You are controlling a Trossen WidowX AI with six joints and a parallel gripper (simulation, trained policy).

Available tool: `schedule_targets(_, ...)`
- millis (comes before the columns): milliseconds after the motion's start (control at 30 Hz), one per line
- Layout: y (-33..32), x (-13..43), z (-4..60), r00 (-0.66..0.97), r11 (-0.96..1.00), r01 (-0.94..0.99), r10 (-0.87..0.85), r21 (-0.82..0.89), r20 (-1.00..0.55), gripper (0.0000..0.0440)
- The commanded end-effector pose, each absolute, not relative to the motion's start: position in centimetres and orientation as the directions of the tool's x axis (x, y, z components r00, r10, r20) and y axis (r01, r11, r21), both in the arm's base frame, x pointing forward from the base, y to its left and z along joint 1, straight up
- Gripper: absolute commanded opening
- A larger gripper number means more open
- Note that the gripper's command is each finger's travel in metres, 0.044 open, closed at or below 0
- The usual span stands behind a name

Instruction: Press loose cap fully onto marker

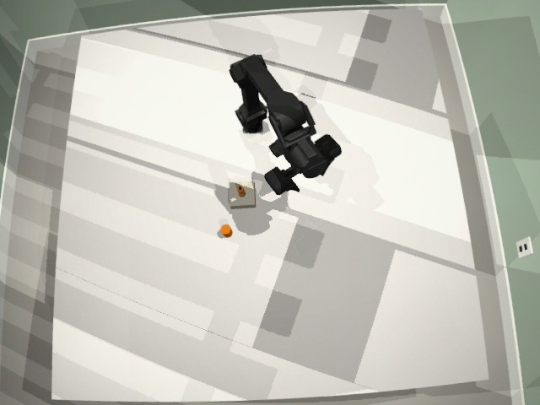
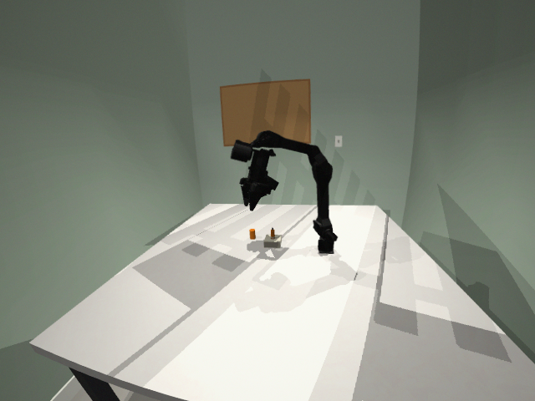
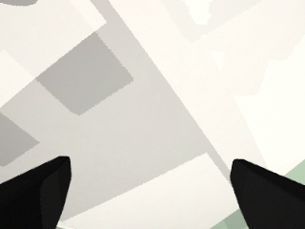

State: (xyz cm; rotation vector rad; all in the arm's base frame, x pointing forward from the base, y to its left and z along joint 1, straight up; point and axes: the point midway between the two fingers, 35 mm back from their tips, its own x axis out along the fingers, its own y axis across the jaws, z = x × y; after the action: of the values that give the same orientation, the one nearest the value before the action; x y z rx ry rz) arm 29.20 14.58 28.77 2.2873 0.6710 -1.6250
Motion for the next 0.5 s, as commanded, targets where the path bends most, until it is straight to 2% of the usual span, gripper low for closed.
schedule_targets(0, 13.8, 29.9, 28.1, 0.252, -0.872, 0.486, 0.204, -0.059, -0.946, 0.0340)
schedule_targets(467, 10.3, 32.1, 26.1, 0.209, -0.916, 0.398, 0.150, -0.056, -0.966, 0.0338)
